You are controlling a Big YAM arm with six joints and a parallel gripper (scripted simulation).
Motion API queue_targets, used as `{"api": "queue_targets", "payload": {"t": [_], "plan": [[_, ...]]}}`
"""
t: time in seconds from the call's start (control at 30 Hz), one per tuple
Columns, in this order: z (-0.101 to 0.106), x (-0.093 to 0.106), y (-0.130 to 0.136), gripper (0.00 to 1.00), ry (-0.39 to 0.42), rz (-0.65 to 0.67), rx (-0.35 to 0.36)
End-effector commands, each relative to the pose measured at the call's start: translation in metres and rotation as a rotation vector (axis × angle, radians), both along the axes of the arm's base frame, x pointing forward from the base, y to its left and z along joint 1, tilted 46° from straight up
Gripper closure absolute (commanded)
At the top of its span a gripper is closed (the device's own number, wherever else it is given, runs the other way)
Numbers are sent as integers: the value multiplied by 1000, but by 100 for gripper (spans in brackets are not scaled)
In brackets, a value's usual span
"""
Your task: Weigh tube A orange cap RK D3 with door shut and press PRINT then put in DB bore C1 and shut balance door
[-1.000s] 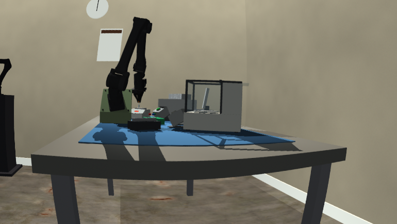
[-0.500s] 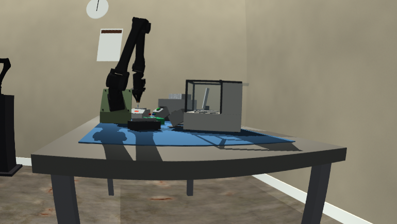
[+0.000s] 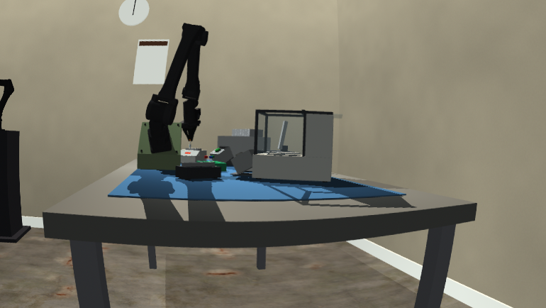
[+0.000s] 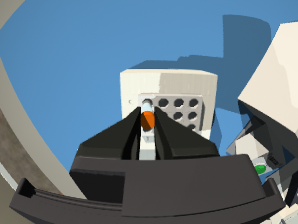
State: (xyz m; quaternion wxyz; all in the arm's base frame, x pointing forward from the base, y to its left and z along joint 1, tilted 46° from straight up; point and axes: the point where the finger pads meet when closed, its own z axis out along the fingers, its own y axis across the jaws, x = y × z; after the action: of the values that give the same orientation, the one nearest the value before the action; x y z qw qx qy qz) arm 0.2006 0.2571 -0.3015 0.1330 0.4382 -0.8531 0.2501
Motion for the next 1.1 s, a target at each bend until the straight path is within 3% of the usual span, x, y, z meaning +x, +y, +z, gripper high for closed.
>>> {"api": "queue_targets", "payload": {"t": [0.0,0.03,0.07,1.07], "plan": [[8,10,2,91,-9,-1,22],[6,9,-1,91,-4,-1,15],[-6,16,15,91,-2,1,16],[-9,10,23,91,-9,9,20]]}}
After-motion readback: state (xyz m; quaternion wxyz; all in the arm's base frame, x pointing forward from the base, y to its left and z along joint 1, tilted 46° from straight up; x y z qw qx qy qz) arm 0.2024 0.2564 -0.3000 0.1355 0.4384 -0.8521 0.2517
